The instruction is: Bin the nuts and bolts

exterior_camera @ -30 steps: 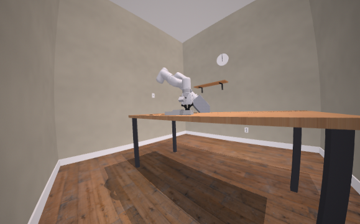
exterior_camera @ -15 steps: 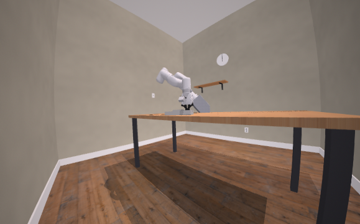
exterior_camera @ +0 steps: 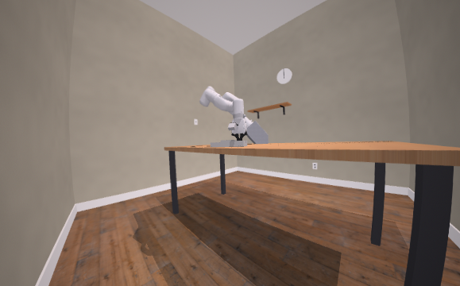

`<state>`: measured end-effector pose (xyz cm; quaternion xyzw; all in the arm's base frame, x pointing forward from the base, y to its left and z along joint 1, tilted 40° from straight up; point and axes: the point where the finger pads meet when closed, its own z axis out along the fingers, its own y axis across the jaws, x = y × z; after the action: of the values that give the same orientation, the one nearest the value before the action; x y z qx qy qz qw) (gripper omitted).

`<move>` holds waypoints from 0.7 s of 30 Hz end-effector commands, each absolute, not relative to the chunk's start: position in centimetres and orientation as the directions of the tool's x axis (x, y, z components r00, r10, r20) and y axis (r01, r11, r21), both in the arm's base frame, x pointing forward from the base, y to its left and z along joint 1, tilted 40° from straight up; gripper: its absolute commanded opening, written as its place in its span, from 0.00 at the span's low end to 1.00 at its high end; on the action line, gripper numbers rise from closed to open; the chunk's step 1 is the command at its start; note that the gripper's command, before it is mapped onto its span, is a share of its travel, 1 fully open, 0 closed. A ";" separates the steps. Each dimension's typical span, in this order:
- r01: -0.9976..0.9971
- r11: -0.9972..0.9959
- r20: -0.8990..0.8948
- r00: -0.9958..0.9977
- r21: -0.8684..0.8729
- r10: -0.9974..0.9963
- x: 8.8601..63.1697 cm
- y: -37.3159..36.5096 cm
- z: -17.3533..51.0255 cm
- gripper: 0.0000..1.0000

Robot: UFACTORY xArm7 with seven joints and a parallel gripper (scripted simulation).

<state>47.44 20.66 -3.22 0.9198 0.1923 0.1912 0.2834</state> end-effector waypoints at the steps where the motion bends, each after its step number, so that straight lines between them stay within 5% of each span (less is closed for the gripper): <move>1: 0.247 -0.766 0.245 0.851 0.593 0.464 47.4 20.9 -3.1 0.07; 21: 0.247 -0.766 0.245 0.851 0.593 0.464 46.6 21.7 -1.8 0.07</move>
<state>46.85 21.22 -2.26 0.9198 0.1923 0.1911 0.2836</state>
